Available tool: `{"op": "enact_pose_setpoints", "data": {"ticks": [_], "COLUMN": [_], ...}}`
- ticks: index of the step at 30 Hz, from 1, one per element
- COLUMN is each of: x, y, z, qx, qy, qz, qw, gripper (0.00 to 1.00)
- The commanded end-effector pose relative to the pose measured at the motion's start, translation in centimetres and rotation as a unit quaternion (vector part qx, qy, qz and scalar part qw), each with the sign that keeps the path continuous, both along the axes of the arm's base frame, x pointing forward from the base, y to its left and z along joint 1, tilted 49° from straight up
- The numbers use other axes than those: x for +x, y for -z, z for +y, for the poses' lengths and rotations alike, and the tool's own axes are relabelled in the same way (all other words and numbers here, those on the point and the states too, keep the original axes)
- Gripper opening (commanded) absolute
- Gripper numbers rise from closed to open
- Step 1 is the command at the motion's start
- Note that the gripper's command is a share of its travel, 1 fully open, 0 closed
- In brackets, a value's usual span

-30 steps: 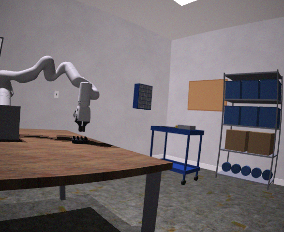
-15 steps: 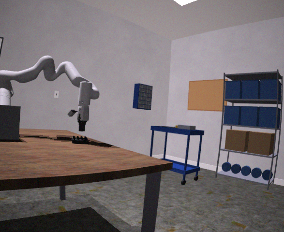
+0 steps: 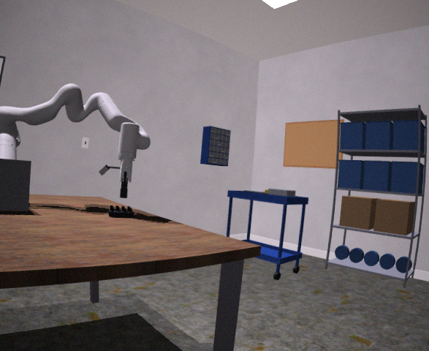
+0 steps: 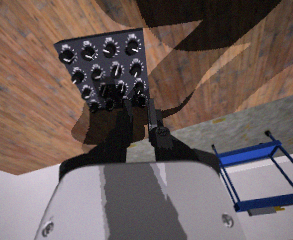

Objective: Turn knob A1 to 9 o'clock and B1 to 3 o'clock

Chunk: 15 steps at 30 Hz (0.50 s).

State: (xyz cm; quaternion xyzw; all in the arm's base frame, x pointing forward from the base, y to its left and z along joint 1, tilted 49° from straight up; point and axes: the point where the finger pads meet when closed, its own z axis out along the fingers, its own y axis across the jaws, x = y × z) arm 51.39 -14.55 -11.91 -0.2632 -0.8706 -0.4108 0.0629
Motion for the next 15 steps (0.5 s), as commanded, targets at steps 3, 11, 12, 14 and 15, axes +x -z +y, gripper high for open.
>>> {"op": "enact_pose_setpoints", "data": {"ticks": [3,11,12,14,15], "x": [0.04,0.03,0.03,0.02,0.01], "y": [-0.15,-0.27,-0.27,-0.32,-0.33], "z": [-0.21,-0.34,-0.34,-0.41,-0.42], "qx": [-0.013,-0.027,-0.027,-0.034,-0.035], "qy": [-0.070,-0.151,-0.151,-0.190,-0.196], "qz": [-0.089,-0.181,-0.181,-0.225,-0.233], "qw": [0.993,0.972,0.972,0.955,0.952], "gripper": [0.19,0.19,0.19,0.19,0.19]}}
